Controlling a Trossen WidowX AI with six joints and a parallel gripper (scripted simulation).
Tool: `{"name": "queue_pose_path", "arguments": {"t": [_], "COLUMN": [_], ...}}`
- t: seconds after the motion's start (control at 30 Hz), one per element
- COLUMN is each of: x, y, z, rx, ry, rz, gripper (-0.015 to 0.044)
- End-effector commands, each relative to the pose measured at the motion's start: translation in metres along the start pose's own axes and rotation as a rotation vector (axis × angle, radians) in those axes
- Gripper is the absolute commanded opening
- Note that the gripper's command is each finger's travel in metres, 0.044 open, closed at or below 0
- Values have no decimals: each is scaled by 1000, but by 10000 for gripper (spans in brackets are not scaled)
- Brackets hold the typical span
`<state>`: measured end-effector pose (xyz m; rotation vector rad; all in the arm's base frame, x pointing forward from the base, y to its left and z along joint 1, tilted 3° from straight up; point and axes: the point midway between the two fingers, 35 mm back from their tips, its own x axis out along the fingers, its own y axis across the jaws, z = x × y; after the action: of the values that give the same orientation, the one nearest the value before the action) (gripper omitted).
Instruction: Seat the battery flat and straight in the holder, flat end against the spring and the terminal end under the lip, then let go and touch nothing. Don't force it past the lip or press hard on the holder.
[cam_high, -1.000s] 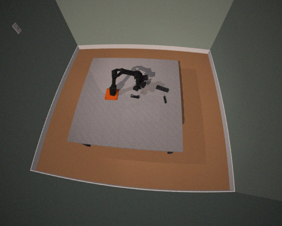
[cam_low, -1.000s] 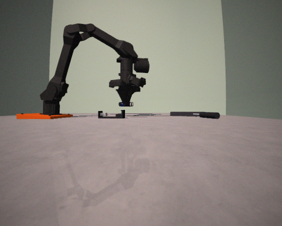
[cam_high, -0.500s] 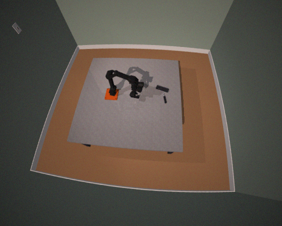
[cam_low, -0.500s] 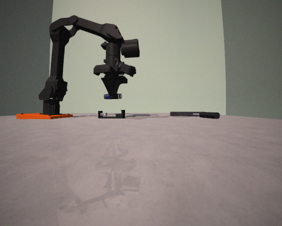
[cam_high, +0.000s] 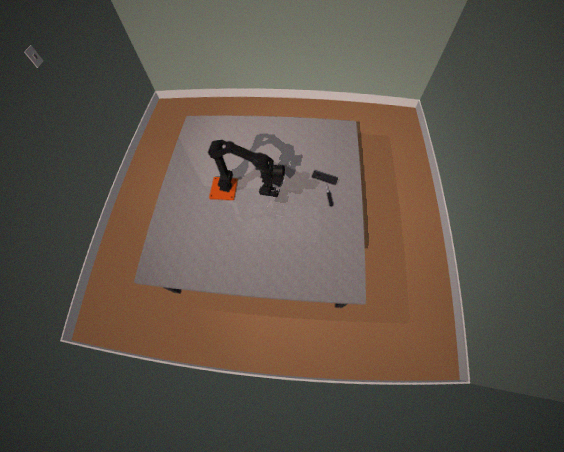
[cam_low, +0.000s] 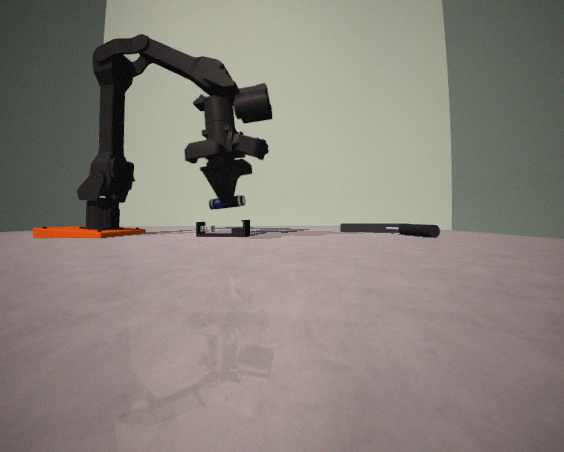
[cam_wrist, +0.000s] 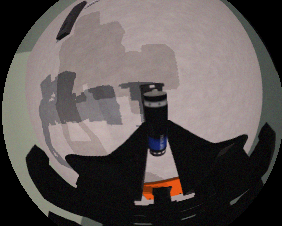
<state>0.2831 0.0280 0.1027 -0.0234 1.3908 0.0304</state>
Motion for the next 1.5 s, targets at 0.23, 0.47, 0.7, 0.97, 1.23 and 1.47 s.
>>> {"name": "queue_pose_path", "arguments": {"t": [0.23,0.47,0.7,0.97,1.23,1.47], "x": [15,19,21,25,28,30], "y": [0,0,0,0,0,0], "z": [0,0,-1,-3,-5,-8], "rx": [0,1,1,1,1,2], "ry": [-138,-166,-199,-247,-295,-338], "rz": [0,2,2,2,3,3], "gripper": [63,63,63,63,63,63]}}
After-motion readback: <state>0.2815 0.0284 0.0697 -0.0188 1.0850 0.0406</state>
